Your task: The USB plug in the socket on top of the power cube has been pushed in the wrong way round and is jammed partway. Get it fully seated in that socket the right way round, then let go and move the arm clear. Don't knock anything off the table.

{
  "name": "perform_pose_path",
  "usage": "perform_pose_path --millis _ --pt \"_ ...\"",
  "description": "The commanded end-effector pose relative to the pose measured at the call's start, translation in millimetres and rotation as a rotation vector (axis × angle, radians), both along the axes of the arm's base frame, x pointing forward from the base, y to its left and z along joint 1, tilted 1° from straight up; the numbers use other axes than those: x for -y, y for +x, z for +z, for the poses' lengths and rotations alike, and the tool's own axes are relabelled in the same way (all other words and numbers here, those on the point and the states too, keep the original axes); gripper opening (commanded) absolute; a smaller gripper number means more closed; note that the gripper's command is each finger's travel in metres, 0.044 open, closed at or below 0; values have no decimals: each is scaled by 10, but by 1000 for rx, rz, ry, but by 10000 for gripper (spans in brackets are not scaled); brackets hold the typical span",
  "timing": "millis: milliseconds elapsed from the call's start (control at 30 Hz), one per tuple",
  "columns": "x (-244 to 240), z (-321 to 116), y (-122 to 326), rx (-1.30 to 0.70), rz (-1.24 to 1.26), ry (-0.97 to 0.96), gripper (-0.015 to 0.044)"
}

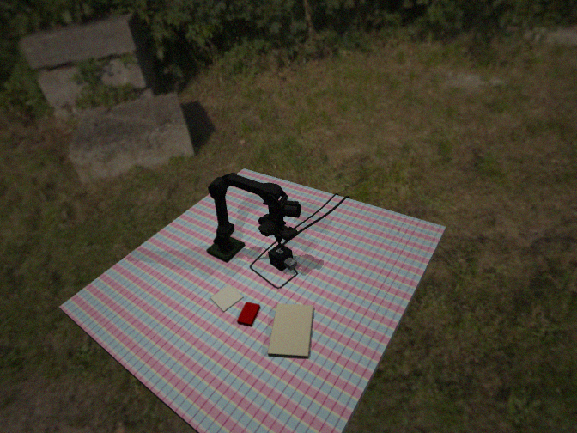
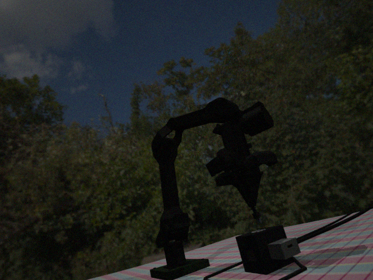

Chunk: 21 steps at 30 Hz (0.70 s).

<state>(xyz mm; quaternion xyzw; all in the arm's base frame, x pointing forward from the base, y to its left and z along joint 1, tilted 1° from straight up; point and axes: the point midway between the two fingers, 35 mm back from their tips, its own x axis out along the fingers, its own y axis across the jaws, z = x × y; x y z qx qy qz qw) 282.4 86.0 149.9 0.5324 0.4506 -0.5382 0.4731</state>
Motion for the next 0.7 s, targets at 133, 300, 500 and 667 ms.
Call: perform_pose_path --millis 133,300,500,667 --pt "11 -12 -5 -3 -6 -15 0" --pt "14 -18 -6 -4 -7 -20 0" --pt "17 -25 -6 -5 -7 -27 0" --pt "19 -31 -7 -5 -7 -33 0"
